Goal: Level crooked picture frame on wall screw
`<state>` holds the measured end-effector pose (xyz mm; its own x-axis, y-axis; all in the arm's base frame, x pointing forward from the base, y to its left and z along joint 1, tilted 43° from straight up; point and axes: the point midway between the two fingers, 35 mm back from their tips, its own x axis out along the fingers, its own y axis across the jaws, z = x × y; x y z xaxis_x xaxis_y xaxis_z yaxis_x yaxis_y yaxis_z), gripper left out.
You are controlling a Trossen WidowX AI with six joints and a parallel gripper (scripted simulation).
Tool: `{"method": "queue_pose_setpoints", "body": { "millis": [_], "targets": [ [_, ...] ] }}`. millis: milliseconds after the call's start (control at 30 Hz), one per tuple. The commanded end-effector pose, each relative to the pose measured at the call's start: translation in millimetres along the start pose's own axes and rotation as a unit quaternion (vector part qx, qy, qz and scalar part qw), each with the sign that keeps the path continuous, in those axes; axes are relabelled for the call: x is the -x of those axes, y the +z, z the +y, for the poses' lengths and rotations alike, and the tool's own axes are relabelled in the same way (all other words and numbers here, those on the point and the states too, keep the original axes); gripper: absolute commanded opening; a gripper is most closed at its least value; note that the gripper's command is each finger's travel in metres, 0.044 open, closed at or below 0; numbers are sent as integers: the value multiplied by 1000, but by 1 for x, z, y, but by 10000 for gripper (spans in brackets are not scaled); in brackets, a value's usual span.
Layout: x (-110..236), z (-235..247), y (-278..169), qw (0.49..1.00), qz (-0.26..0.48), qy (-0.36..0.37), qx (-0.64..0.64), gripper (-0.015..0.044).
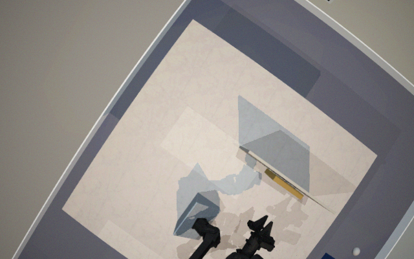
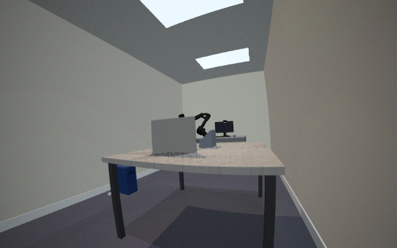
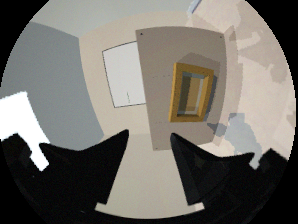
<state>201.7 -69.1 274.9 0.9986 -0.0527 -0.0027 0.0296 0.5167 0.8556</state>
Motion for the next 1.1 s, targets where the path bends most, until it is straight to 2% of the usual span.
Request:
{"method": "queue_pose_setpoints", "body": {
  "millis": [0,167,1067],
  "targets": [
    [13,-14,9,999,-29,-13,20,260],
    [27,-27,17,997,-56,-28,38,260],
    [27,-27,17,997,-56,-28,38,260]
  ]
}}
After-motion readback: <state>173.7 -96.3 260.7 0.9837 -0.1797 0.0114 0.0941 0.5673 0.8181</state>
